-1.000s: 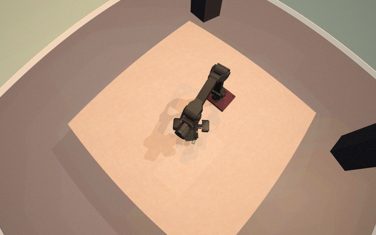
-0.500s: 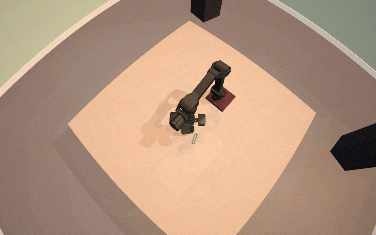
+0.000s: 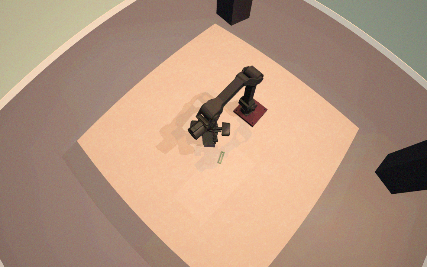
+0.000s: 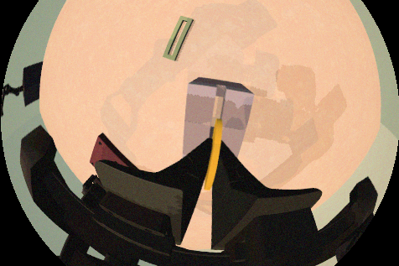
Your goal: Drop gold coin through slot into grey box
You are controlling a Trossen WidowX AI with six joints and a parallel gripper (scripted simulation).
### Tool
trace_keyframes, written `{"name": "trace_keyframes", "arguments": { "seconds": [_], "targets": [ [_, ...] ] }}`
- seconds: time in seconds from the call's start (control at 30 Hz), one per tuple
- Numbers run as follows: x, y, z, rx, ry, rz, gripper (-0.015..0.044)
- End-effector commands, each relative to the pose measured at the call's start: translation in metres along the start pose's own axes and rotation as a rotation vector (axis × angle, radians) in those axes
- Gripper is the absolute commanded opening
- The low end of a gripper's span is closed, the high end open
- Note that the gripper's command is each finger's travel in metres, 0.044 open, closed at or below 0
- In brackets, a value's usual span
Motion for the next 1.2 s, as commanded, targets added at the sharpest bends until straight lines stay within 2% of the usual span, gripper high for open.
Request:
{"name": "trace_keyframes", "arguments": {
  "seconds": [0.0,1.17],
  "targets": [
    [-0.0043,-0.0006,-0.0012,0.003,0.0,0.005,0.0004],
    [-0.0063,-0.0009,-0.002,-0.002,-0.002,0.008,0.0]
  ]
}}
Point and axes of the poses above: the point midway between the two fingers, 35 mm back from their tips, its own z axis back along the fingers, its own y axis across the jaws, x = y × z, the point moved 8 cm from there along z, back along the fingers, and after that the axes turned 2 degrees about z, right-handed, at the moved point
